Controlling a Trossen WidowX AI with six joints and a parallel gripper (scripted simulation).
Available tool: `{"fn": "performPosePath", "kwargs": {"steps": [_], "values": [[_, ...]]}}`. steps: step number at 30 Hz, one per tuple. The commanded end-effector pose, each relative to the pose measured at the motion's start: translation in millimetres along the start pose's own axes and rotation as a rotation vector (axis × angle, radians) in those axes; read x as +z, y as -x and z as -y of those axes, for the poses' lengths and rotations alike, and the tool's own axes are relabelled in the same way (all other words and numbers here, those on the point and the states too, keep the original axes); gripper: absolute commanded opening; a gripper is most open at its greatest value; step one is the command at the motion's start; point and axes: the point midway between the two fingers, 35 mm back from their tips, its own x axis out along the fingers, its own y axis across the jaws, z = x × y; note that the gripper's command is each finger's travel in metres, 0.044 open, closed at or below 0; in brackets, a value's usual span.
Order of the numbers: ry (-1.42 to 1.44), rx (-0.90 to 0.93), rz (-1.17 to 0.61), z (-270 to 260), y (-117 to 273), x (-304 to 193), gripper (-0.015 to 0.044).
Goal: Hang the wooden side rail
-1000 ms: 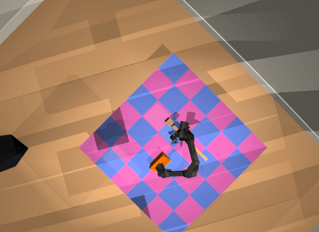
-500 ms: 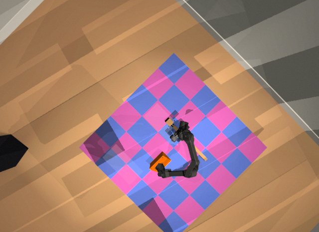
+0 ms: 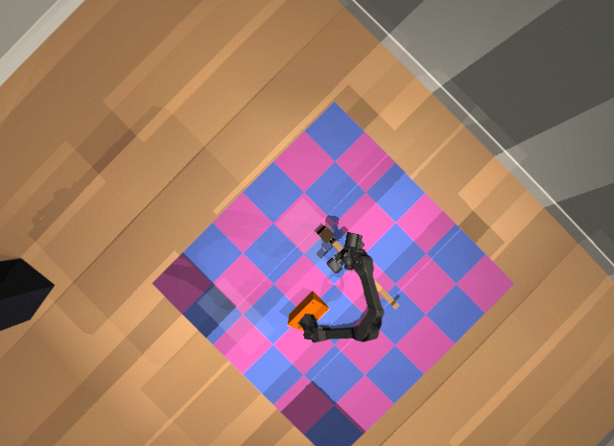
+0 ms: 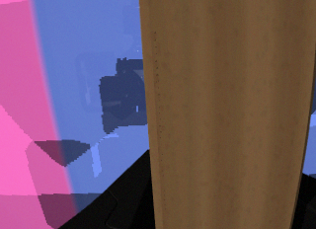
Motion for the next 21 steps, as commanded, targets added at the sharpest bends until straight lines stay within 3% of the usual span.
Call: {"fn": "performPosePath", "kwargs": {"steps": [1, 21], "values": [[0.002, 0.005, -0.002, 1.3, 2.2, -2.9, 0.0], [0.002, 0.005, -0.003, 0.5, 3.1, -4.6, 0.0]]}}
